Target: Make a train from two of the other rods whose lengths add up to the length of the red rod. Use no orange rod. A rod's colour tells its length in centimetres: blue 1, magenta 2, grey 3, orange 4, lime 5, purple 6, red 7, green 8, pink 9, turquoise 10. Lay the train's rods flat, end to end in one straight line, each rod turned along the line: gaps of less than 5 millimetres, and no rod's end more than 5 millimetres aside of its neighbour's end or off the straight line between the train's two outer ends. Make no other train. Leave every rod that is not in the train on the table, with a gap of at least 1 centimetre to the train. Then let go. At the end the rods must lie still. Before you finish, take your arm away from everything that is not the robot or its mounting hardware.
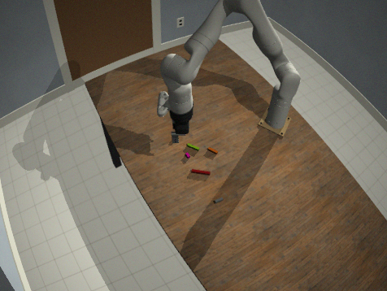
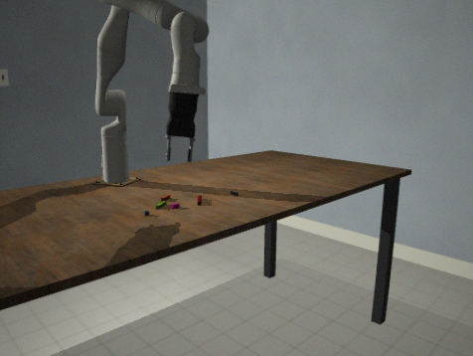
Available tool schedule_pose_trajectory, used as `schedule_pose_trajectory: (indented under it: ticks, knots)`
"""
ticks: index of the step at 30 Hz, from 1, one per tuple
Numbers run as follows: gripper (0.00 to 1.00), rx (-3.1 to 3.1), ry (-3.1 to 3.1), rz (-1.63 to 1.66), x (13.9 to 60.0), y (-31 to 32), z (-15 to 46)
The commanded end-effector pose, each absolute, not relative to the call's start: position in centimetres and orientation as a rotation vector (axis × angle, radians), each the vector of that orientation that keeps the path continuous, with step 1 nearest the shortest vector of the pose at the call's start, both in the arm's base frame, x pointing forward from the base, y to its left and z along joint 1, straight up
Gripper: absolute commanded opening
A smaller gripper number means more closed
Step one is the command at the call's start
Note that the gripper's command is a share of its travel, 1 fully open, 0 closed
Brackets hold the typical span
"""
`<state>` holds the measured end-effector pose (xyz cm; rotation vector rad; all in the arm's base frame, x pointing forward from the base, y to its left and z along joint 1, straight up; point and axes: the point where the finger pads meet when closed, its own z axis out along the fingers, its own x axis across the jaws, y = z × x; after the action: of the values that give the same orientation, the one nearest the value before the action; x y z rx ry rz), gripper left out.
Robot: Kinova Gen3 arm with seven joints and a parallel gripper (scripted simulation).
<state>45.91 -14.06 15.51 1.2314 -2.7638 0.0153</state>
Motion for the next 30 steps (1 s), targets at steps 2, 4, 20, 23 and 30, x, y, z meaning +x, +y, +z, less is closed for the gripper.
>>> schedule_pose_trajectory:
  ticks: [2, 4, 20, 23, 30]
  knots:
    - [1.00, 1.368, -2.740, 0.050, 43.7, -14.8, 14.5]
    - [1.00, 1.460, -2.704, 0.050, 42.1, -14.5, 13.4]
    - [1.00, 1.934, -2.463, 0.024, 31.8, -11.1, 8.4]
    - [1.00, 1.974, -2.441, 0.018, 30.5, -10.6, 8.0]
    - [1.00, 2.003, -2.416, -0.003, 28.9, -10.0, 7.4]
